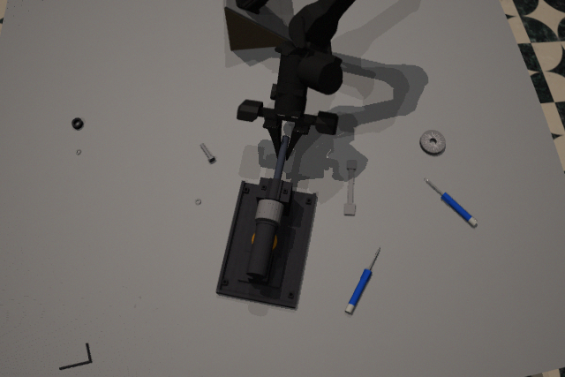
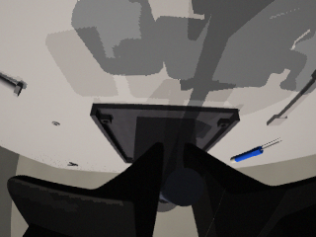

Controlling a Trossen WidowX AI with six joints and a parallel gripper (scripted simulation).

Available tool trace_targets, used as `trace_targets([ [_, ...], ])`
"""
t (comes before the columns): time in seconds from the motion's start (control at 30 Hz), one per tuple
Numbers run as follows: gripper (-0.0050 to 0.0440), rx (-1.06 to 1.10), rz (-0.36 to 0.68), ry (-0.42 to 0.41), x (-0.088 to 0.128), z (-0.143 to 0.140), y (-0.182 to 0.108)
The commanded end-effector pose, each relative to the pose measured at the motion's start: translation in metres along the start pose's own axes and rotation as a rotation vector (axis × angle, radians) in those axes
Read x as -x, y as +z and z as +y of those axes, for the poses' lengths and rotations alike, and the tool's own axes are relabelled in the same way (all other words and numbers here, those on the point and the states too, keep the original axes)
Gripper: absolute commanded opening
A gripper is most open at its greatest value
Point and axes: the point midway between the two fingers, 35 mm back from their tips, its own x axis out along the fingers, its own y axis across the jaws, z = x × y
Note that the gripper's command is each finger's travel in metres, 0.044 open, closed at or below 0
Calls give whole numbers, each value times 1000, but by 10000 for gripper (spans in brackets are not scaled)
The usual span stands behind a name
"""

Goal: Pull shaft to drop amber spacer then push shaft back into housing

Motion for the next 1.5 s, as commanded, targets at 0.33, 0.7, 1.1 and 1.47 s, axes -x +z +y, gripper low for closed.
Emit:
trace_targets([
  [0.33,0,3,5,1,-3,0,-5],
  [0.7,0,3,5,1,-6,-1,-7],
  [1.1,0,3,5,1,-8,-1,-10],
  [1.47,0,3,5,1,-9,-1,-12],
])
